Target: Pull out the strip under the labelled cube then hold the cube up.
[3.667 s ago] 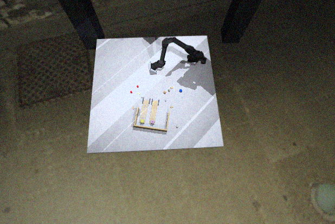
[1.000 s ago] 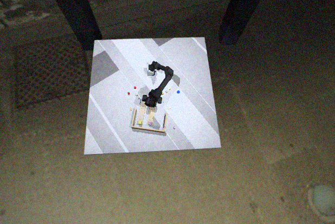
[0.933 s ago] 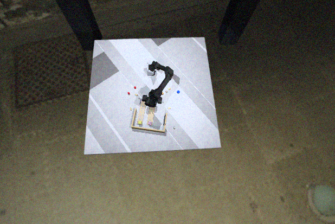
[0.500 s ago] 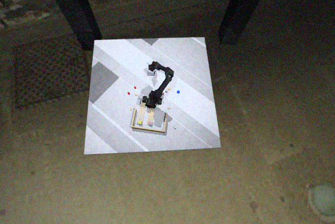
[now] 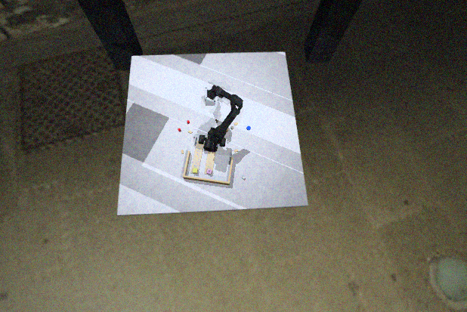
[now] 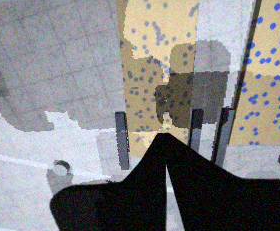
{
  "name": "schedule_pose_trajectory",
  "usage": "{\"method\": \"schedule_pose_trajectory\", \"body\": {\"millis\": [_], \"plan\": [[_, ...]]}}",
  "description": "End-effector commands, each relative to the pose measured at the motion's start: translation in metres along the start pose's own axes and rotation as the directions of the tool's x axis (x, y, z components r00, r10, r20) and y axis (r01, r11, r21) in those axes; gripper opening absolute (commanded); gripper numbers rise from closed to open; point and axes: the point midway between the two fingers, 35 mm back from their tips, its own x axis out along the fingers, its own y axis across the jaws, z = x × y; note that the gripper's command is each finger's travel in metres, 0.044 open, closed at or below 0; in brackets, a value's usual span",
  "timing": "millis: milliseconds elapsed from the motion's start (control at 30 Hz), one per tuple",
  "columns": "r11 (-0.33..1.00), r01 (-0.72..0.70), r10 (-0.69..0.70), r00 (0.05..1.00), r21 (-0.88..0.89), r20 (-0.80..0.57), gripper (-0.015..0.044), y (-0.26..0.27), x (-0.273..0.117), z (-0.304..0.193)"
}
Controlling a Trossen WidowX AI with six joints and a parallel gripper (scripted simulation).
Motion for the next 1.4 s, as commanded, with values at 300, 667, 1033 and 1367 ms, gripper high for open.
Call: {"method": "schedule_pose_trajectory", "body": {"millis": [300, 667, 1033, 1367], "plan": [[1.0, -0.007, 0.007, 1.0, 0.007, -0.009, 0.0, 0.001, 0.023, -0.007], [1.0, -0.007, 0.007, 1.0, 0.007, -0.009, 0.0, 0.001, 0.024, -0.007], [1.0, -0.007, 0.007, 1.0, 0.007, -0.009, 0.0, 0.002, 0.025, -0.007], [1.0, -0.007, 0.007, 1.0, 0.007, -0.009, 0.0, 0.002, 0.026, -0.007]]}}
